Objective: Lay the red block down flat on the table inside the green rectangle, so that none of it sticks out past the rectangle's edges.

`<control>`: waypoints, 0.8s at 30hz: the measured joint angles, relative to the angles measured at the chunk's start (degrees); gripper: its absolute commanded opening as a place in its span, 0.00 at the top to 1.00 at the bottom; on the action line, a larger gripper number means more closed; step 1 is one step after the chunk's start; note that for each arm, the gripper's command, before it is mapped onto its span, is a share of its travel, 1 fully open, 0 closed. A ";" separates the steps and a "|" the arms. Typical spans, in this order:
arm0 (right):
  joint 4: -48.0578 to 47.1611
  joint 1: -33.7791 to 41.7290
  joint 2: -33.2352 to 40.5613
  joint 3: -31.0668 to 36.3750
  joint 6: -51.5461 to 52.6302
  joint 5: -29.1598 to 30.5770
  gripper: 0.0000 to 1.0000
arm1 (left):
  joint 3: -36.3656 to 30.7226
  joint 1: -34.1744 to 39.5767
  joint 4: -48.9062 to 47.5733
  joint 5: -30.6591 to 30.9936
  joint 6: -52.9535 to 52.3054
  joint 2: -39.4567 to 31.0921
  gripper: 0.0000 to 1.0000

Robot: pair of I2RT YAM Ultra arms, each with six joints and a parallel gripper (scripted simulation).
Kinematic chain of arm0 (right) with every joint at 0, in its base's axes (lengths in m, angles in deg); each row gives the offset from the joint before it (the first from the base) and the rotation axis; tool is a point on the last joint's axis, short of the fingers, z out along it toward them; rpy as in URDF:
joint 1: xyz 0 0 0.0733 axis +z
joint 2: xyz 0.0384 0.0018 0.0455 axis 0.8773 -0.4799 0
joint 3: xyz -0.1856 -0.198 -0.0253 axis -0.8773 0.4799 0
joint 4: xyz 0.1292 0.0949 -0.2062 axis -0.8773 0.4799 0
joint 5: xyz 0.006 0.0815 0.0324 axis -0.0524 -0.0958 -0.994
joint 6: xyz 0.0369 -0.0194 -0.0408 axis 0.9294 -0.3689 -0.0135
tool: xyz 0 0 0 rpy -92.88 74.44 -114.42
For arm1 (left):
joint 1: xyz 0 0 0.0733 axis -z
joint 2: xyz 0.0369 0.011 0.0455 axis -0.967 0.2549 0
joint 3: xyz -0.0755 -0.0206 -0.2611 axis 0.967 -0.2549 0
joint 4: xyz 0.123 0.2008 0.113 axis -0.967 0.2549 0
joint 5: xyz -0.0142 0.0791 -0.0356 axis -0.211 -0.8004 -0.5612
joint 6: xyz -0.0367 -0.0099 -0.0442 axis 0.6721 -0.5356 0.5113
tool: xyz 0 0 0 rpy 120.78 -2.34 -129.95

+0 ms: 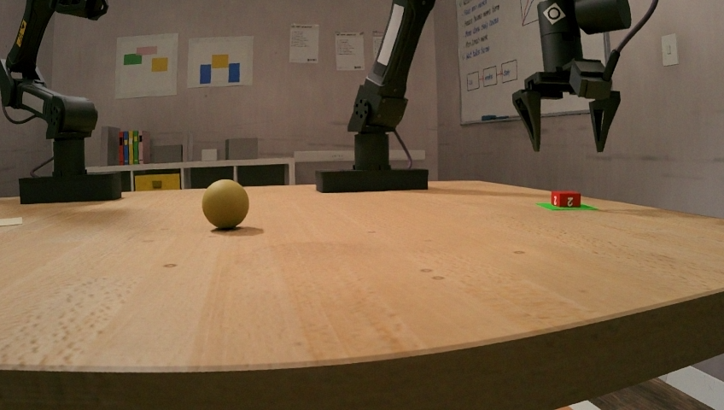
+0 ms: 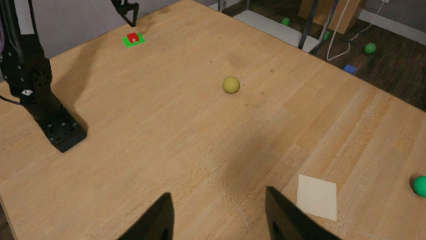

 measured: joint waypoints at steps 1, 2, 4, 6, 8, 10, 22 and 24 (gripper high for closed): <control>0.00 0.00 0.00 0.00 0.00 0.00 0.54 | -0.02 -0.04 0.13 0.00 0.02 0.20 0.00; 0.00 0.00 0.00 0.00 0.00 0.00 0.54 | -0.04 -0.04 0.09 0.00 0.17 0.39 0.00; 0.00 0.00 0.00 0.00 0.00 0.00 0.54 | -0.11 -0.04 -0.57 0.13 1.03 0.46 0.00; 0.00 0.00 0.00 0.00 0.00 0.00 0.54 | -0.13 -0.04 -1.53 0.33 1.88 0.44 0.00; 0.00 0.00 0.00 0.00 0.00 0.00 0.54 | -0.76 -0.11 -3.10 0.74 3.19 0.28 0.00; 0.00 0.00 0.00 0.00 0.00 0.00 0.54 | -2.86 -0.39 -5.57 1.49 5.42 -0.81 0.00; 0.00 0.00 0.00 0.00 0.00 0.00 0.54 | -23.56 -2.12 -21.35 3.78 22.53 -19.82 0.00; 0.00 0.00 0.00 0.00 0.00 0.00 0.54 | -25.16 -2.12 -23.30 3.76 24.72 -21.16 0.00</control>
